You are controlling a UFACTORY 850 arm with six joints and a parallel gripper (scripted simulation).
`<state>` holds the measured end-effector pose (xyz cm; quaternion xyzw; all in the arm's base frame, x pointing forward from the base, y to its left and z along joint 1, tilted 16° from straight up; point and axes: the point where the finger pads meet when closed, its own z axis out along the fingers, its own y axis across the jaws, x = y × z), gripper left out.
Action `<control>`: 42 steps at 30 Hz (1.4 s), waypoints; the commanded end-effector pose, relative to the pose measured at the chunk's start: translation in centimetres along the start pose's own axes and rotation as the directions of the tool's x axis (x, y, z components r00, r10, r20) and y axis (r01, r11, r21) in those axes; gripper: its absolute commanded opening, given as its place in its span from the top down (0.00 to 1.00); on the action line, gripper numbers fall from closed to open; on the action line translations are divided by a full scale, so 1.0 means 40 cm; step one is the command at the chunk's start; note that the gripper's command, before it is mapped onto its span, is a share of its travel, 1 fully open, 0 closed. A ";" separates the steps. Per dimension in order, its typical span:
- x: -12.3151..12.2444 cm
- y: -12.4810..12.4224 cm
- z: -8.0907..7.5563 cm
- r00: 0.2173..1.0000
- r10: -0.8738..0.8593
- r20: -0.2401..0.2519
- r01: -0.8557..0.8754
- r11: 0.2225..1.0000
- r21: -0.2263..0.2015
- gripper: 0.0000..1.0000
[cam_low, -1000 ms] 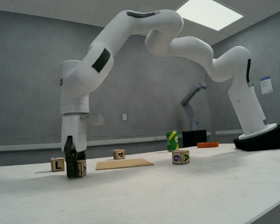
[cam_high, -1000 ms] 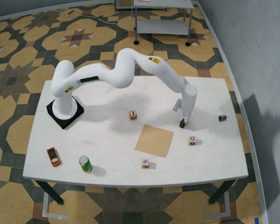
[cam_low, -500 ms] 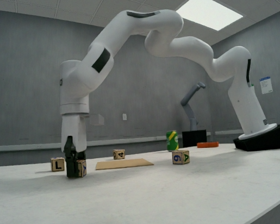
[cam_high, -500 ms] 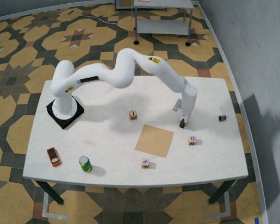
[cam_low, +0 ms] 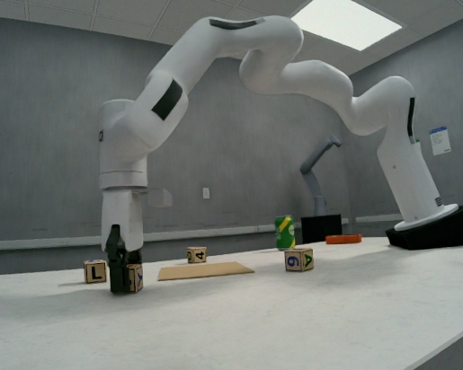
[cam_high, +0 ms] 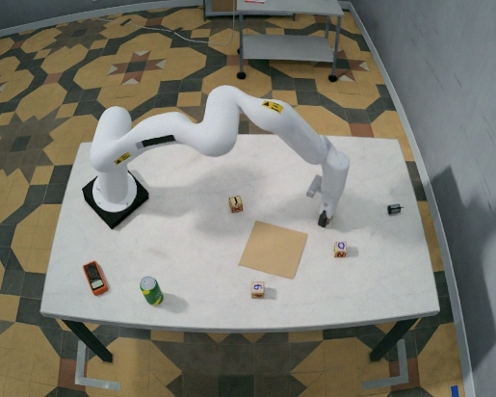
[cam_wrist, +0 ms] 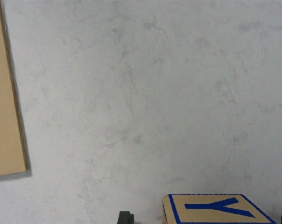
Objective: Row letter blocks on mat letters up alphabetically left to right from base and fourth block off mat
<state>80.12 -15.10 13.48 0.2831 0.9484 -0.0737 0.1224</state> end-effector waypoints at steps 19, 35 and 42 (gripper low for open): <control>-0.003 0.001 -0.004 1.000 0.000 0.002 0.000 1.000 -0.001 0.56; -0.003 0.001 -0.004 1.000 0.000 0.002 0.000 1.000 -0.001 0.56; -0.003 0.001 -0.004 1.000 0.000 0.002 0.000 1.000 -0.001 0.56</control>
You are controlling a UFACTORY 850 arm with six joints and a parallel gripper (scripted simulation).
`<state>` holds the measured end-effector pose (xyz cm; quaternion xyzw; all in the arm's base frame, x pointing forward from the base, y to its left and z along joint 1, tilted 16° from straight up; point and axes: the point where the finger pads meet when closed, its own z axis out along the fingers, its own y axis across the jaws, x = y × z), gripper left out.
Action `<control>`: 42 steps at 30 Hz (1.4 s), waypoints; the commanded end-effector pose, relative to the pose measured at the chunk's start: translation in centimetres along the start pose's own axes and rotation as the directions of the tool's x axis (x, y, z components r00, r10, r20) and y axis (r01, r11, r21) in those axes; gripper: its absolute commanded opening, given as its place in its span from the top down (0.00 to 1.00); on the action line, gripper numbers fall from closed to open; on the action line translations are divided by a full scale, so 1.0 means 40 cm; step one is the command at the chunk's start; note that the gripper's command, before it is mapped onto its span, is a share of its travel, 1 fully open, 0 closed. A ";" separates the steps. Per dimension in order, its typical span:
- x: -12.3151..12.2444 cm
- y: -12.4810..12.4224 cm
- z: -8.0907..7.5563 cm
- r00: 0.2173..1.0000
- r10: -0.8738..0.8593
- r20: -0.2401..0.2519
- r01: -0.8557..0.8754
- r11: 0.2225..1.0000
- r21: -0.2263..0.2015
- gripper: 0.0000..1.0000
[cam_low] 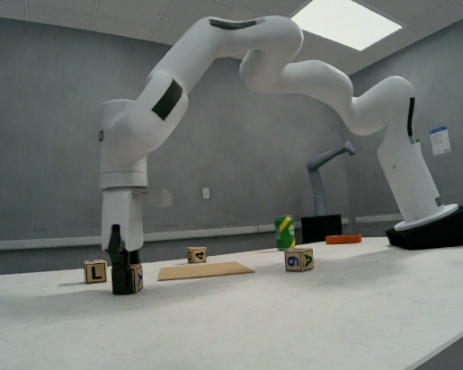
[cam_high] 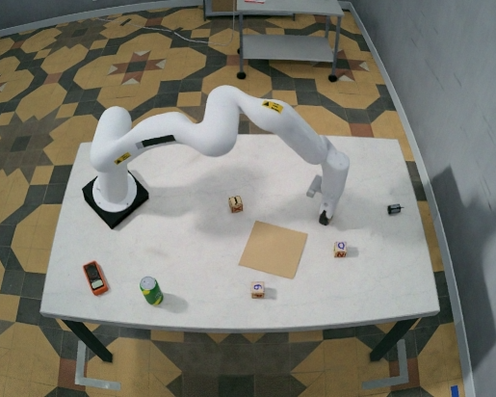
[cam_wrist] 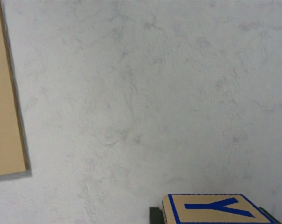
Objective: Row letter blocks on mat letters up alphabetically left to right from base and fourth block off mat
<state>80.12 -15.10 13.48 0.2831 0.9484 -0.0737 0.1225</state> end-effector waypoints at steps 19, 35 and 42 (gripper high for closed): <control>-0.003 0.001 -0.067 1.000 0.000 0.002 0.000 1.000 -0.001 0.56; -0.002 0.001 -0.253 1.000 0.000 0.002 0.000 1.000 -0.001 0.56; -0.002 0.001 -0.254 1.000 0.000 0.002 0.000 1.000 -0.001 0.56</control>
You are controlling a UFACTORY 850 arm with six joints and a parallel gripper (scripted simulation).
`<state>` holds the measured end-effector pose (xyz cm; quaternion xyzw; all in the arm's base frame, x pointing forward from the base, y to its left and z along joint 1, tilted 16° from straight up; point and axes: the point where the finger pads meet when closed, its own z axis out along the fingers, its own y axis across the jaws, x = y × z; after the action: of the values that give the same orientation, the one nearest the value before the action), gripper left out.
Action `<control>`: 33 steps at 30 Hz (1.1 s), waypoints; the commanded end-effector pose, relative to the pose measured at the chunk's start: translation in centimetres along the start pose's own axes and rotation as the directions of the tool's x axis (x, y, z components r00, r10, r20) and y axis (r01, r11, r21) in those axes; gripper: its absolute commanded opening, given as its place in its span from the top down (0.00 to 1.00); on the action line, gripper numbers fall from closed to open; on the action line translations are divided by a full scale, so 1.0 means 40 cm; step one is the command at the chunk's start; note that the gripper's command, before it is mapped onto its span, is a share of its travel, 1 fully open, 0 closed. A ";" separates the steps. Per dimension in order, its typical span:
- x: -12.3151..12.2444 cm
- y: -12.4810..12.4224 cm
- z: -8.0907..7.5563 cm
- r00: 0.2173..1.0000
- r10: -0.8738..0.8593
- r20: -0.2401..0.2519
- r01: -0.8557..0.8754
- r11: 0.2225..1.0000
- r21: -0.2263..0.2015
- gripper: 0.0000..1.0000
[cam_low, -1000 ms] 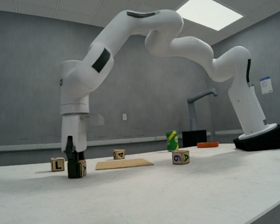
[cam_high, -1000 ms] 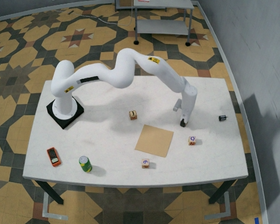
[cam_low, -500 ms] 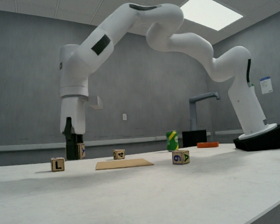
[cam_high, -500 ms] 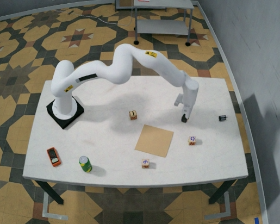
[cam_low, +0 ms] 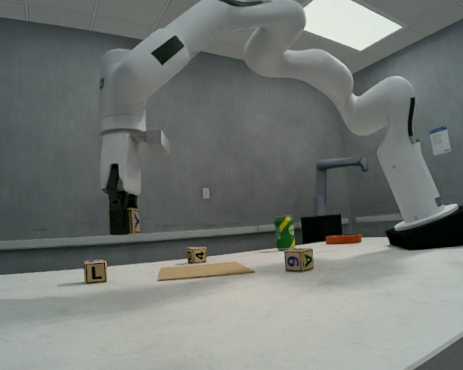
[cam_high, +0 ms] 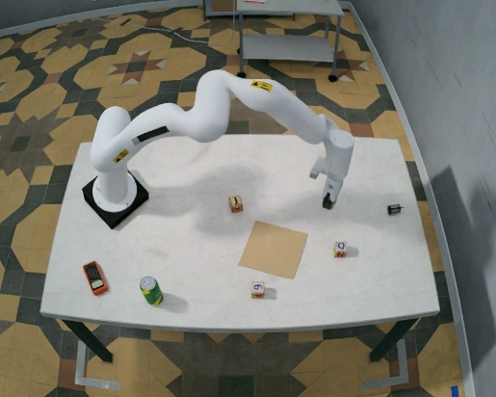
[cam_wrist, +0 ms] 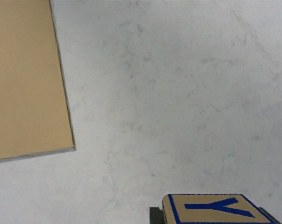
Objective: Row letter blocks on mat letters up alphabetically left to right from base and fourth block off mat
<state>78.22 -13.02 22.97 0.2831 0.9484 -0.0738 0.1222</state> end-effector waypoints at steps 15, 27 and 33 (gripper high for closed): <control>0.035 -0.065 -0.008 0.967 0.256 0.006 -0.256 0.967 0.002 0.56; 0.086 -0.136 -0.010 0.860 0.510 0.009 -0.510 0.860 0.002 0.56; 0.117 -0.172 -0.011 0.778 0.628 0.010 -0.628 0.778 0.001 0.56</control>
<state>71.85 -15.78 22.57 0.5366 0.8325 -0.0369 0.1330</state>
